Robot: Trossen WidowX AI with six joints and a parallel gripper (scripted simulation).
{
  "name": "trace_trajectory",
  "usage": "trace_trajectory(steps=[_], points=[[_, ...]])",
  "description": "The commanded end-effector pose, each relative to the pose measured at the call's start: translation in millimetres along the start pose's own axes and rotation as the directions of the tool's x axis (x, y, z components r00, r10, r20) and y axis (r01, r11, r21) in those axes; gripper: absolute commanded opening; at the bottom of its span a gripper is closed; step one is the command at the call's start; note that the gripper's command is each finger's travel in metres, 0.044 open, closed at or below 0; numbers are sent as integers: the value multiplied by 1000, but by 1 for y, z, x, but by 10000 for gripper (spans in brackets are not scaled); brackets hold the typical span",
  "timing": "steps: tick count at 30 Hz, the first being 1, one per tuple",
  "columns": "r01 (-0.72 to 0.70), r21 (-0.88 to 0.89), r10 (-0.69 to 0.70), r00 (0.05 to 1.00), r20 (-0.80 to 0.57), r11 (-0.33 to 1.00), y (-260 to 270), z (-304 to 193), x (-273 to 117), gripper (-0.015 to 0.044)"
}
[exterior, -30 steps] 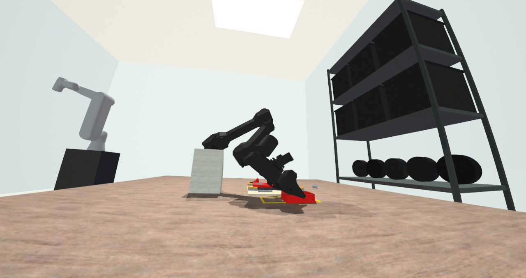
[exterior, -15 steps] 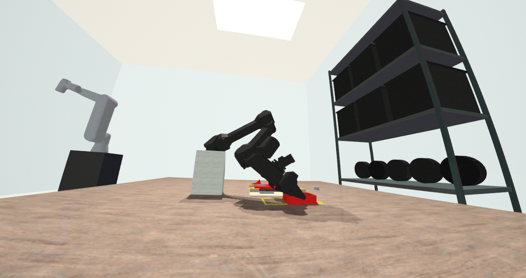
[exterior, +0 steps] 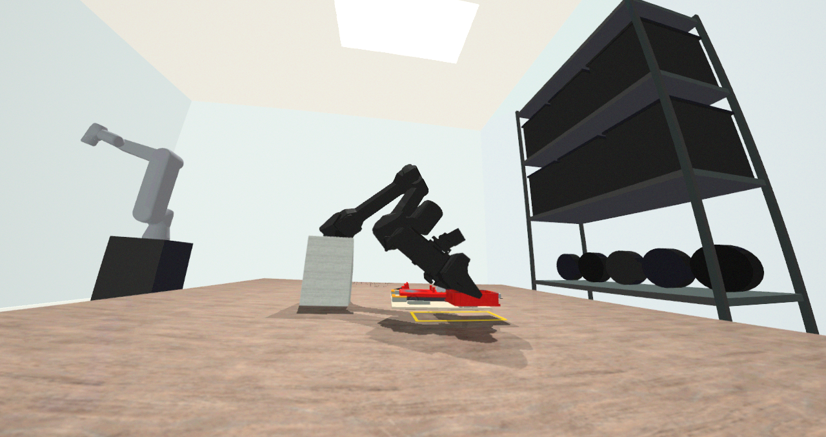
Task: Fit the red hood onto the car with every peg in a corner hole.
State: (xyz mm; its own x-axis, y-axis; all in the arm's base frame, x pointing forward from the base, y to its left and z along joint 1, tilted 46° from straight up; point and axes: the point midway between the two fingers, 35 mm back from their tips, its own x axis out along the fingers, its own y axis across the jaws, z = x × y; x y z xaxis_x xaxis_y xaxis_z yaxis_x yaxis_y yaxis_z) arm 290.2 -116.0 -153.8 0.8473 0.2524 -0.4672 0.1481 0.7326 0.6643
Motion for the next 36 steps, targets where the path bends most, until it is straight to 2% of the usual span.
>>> trace_trajectory(steps=[1, 10, 16, 26, 36], points=[[-1, -5, 1, 1000, 2, 1000, 0, 10, -8, 0], [-4, -4, 4, 1000, 6, 1000, 0, 32, -29, 0], [-4, -32, 4, 1000, 7, 999, -1, 33, -29, 0], [-2, -315, 4, 1000, 7, 949, -2, 32, -28, 0], [1, -595, 4, 1000, 7, 804, -2, 32, -27, 0]])
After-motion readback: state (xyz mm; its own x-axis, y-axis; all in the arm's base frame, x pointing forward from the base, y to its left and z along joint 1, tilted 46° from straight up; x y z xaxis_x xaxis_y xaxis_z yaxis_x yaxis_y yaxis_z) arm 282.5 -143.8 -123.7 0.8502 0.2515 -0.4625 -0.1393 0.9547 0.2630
